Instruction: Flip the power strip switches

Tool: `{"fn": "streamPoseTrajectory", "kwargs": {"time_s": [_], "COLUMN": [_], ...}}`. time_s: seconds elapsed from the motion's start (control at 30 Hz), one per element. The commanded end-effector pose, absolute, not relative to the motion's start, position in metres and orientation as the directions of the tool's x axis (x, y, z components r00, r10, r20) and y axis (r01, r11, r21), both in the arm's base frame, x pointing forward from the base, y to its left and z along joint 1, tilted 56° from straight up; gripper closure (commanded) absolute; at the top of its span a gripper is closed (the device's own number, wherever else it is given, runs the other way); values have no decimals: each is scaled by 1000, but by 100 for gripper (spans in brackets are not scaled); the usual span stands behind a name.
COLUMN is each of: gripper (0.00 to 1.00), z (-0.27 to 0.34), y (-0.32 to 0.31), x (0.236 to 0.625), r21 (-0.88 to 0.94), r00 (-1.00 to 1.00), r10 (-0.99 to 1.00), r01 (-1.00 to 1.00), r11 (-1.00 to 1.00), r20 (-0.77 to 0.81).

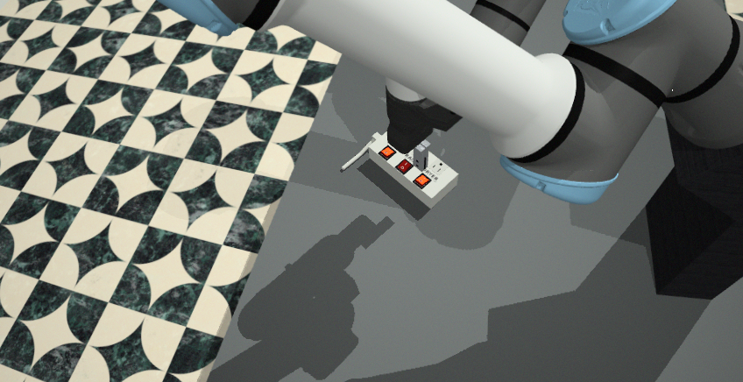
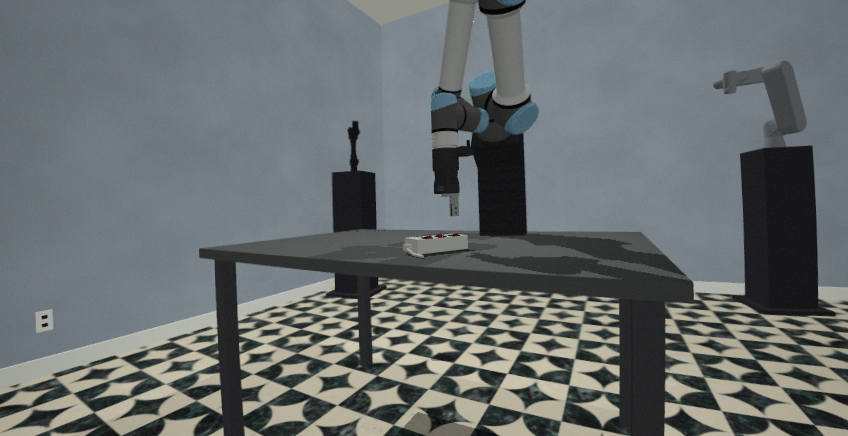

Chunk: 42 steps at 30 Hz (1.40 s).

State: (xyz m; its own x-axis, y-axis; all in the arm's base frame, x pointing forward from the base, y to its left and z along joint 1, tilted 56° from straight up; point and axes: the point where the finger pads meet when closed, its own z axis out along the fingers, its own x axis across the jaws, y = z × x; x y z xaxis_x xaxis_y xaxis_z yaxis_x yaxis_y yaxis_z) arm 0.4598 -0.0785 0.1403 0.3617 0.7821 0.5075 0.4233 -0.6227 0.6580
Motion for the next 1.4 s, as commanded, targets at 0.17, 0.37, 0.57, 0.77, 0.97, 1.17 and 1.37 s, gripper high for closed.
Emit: {"fn": "streamPoseTrajectory", "kwargs": {"time_s": [0.17,0.37,0.57,0.77,0.97,1.17,1.37], "gripper": [100,100,100,100,100,100,100], "z": [140,138,135,132,127,124,119], "y": [-79,-79,-79,-79,-79,-79,-79], "x": [461,464,467,472,479,484,490], "r21": [659,659,659,659,659,659,659], "r00": [361,361,361,361,361,361,361], "r10": [782,782,782,782,782,782,782], "r01": [423,423,423,423,423,423,423], "r11": [-622,-622,-622,-622,-622,-622,-622], "r20": [507,507,507,507,507,507,507]}}
